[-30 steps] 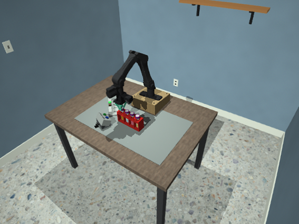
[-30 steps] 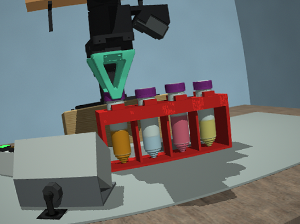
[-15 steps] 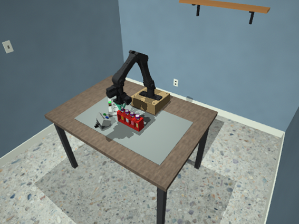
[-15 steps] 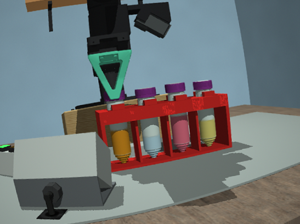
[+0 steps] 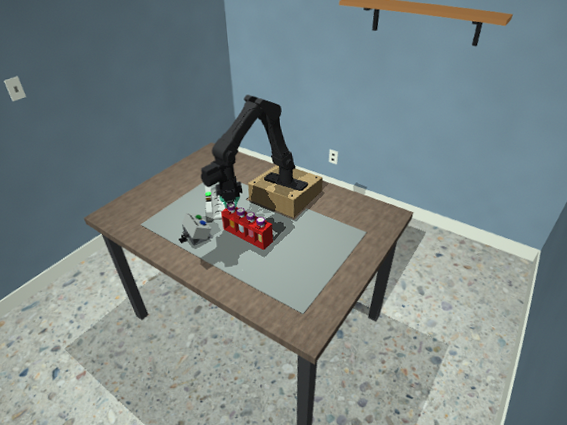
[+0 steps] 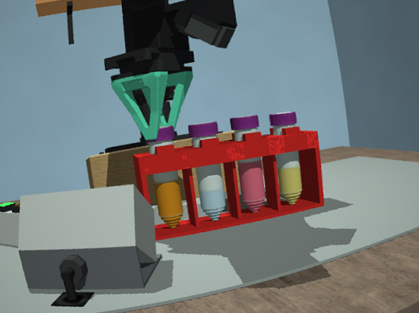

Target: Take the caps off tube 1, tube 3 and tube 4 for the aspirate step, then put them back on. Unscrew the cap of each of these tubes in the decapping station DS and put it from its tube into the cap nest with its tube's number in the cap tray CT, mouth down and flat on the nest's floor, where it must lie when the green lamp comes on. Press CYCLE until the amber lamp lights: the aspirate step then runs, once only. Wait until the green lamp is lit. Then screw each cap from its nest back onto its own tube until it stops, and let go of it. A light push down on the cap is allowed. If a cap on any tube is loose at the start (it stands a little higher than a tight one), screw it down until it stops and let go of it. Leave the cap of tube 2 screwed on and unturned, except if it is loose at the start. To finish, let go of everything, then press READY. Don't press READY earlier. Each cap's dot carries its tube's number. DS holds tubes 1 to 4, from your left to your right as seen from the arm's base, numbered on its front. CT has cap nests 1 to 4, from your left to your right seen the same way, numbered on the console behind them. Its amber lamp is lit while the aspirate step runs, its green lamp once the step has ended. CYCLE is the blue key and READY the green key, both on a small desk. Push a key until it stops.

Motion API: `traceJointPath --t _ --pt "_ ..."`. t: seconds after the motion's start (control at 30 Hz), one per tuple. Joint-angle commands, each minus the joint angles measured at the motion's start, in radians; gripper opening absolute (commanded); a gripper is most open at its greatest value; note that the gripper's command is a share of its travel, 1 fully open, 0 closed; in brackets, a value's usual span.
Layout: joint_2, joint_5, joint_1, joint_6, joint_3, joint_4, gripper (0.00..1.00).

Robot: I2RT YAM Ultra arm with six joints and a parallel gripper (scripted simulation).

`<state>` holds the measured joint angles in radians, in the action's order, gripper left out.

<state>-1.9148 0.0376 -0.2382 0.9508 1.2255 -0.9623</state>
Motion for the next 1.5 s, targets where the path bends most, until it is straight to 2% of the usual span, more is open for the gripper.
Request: traceJointPath --t 0.0,0.17,0.23,0.73,0.8,1.3,1.37,1.47 --pt "0.007 -0.003 -0.001 -0.255 0.003 0.006 0.00" --pt "0.007 -0.003 -0.001 -0.505 0.003 0.006 0.00" --pt "0.007 -0.003 -0.001 -0.505 0.003 0.006 0.00" --pt "0.006 -0.003 -0.001 -1.255 0.002 0.008 0.00" --pt "0.006 -0.003 -0.001 -1.255 0.002 0.008 0.00" --pt "0.005 -0.002 -0.001 -2.005 0.001 0.010 0.00" --pt "0.005 -0.002 -0.001 -2.005 0.001 0.010 0.00" --pt "0.005 -0.002 -0.001 -2.155 0.000 0.010 0.00"
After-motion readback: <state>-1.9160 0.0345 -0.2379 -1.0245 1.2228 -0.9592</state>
